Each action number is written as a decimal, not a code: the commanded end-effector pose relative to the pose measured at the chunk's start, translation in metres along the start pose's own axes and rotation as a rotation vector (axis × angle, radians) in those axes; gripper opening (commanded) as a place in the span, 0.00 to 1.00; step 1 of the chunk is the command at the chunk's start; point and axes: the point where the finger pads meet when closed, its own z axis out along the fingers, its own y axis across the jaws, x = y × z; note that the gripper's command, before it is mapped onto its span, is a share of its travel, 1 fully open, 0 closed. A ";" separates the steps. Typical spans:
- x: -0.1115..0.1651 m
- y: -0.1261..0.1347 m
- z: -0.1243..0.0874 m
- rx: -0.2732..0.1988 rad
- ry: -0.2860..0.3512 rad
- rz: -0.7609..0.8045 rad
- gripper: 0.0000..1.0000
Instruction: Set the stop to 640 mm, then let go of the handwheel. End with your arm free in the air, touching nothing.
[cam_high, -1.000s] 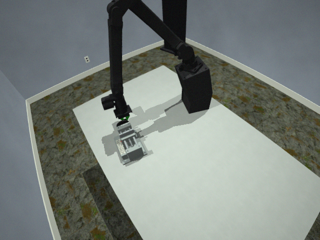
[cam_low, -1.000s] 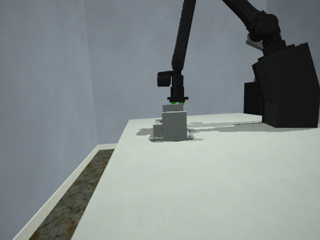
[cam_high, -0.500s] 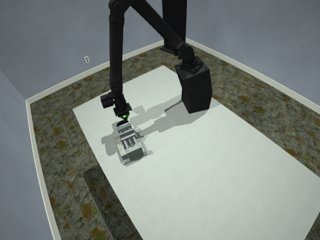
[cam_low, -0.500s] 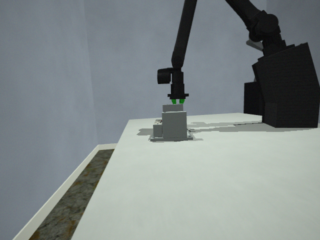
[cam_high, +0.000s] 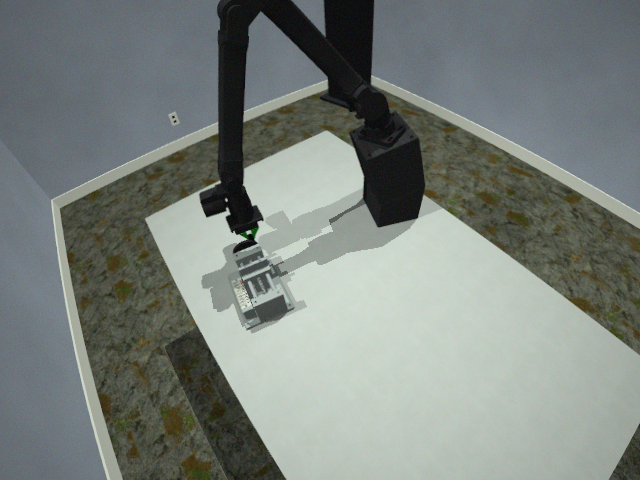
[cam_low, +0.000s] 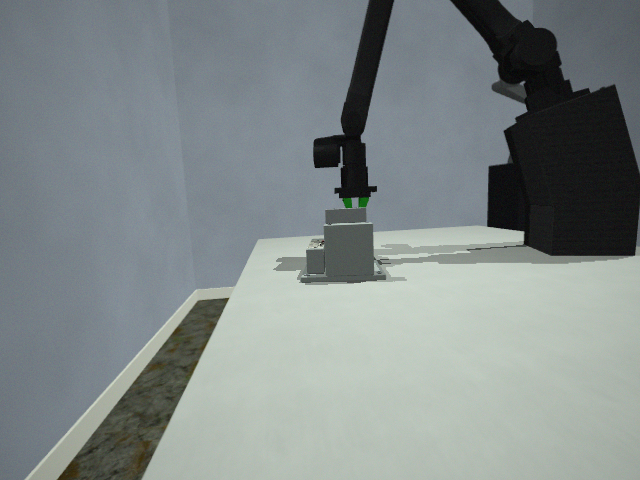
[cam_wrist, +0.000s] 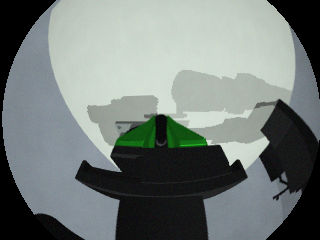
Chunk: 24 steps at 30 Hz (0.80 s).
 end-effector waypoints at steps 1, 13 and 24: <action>-0.004 0.010 -0.003 -0.005 -0.009 0.014 0.06; -0.003 0.010 -0.002 -0.003 -0.008 0.014 0.06; -0.003 0.006 -0.002 0.003 -0.007 0.011 0.53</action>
